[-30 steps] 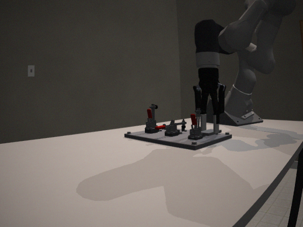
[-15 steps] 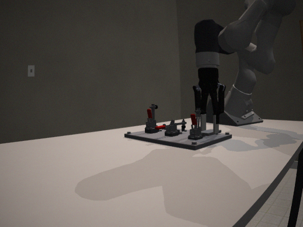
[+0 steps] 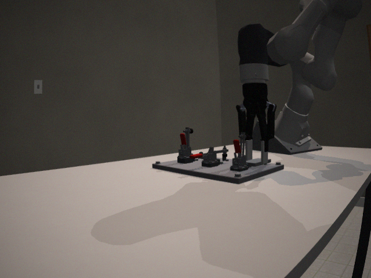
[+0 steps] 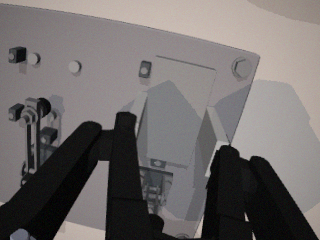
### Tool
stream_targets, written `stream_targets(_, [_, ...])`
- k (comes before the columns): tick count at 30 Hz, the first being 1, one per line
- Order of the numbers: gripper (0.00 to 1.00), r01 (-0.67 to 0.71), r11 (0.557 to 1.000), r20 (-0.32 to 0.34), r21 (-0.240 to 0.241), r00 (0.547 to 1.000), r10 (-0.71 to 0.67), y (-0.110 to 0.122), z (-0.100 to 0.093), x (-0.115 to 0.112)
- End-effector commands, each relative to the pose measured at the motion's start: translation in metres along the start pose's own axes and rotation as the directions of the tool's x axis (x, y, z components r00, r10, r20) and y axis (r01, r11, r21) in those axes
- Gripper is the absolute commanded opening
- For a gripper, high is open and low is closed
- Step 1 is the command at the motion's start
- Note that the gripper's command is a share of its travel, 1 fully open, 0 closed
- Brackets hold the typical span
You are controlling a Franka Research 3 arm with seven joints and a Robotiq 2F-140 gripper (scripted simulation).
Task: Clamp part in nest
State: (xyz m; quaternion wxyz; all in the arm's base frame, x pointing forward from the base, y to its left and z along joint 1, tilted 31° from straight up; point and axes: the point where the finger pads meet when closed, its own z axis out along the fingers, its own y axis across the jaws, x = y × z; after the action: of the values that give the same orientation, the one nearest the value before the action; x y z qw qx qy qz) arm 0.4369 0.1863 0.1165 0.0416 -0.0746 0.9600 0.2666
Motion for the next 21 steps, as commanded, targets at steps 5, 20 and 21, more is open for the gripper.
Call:
stream_targets(5, [0.0,0.0,1.0,0.005,0.002,1.0,0.0,-0.0018,-0.0011,-0.0022])
stream_targets(20, [0.0,0.0,1.0,0.005,0.002,1.0,0.0,-0.0038,-0.0015,-0.0021])
stream_targets(21, [0.0,0.0,1.0,0.005,0.002,1.0,0.0,-0.0038,-0.0015,-0.0021])
